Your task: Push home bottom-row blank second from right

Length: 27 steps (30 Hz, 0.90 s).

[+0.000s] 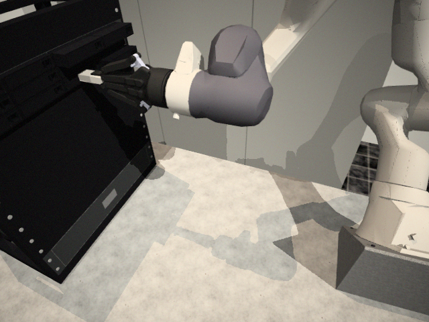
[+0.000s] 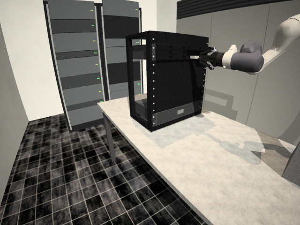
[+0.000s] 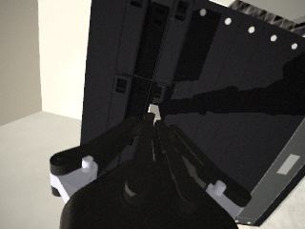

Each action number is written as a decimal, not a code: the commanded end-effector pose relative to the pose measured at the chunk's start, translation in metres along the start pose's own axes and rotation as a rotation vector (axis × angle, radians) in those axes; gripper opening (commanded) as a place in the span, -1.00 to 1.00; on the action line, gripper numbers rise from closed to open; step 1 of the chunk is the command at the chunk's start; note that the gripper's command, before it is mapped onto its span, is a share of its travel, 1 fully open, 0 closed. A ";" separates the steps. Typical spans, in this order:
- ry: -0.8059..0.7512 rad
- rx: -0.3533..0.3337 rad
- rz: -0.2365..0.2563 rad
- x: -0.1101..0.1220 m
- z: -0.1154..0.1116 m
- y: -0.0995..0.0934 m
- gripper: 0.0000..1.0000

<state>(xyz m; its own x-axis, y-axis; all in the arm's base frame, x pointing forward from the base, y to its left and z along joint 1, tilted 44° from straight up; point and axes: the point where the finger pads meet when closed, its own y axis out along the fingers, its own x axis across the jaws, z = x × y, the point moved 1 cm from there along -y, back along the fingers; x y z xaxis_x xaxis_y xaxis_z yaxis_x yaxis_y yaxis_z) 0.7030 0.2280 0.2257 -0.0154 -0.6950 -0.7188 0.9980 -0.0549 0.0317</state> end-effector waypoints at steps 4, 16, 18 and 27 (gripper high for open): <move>0.000 -0.011 -0.005 0.004 -0.004 -0.010 -1.00; 0.000 -0.011 -0.005 0.003 -0.004 -0.066 -1.00; 0.000 -0.011 -0.005 0.003 -0.004 -0.074 -1.00; 0.000 -0.011 -0.005 0.003 -0.004 -0.081 -1.00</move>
<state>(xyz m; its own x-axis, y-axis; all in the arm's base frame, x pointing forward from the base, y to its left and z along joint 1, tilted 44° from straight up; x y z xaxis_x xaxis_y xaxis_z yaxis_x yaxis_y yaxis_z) 0.6231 0.2330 0.2148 -0.0236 -0.6894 -0.7240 0.9989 -0.0454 0.0107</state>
